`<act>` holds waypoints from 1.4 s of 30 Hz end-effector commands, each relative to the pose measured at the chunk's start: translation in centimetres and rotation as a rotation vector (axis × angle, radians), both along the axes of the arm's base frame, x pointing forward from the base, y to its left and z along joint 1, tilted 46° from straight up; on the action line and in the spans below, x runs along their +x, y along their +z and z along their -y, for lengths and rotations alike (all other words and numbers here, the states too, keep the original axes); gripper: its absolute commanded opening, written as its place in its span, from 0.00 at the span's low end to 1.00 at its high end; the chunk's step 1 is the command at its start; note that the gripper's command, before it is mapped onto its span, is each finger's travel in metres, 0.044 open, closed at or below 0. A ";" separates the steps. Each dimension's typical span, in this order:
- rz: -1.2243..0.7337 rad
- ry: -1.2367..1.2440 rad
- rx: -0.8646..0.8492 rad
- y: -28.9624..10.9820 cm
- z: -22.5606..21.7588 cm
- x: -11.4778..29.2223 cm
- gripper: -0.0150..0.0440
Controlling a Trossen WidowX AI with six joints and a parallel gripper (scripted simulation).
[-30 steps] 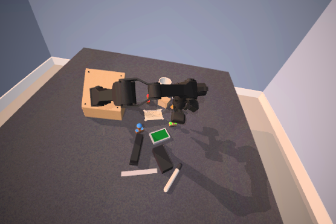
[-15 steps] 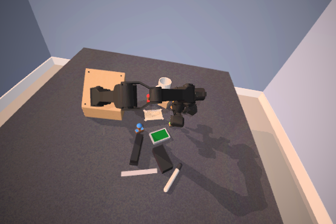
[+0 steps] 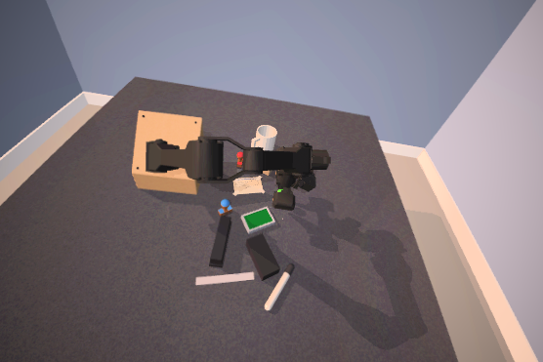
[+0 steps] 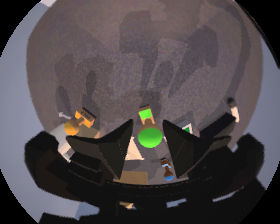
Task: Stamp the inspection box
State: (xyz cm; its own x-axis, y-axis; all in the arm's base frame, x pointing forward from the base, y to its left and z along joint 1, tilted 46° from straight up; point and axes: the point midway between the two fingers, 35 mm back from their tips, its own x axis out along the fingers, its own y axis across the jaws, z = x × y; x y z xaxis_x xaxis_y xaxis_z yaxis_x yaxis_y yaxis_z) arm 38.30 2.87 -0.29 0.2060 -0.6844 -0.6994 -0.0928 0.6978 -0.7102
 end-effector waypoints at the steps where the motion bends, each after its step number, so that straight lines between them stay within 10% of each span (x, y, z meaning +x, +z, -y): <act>1: -0.007 0.003 -0.007 -0.3 0.4 -0.1 0.63; 18: -0.001 -0.001 -0.001 -0.1 0.1 0.0 0.25; 42: -0.002 -0.001 0.002 0.7 -0.7 -0.1 0.25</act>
State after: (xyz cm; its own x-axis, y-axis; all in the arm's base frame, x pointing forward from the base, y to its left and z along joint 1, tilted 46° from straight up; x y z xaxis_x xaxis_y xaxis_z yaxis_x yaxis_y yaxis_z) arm 38.15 3.46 0.28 0.2052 -0.6862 -0.6978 -0.0987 0.6949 -0.7123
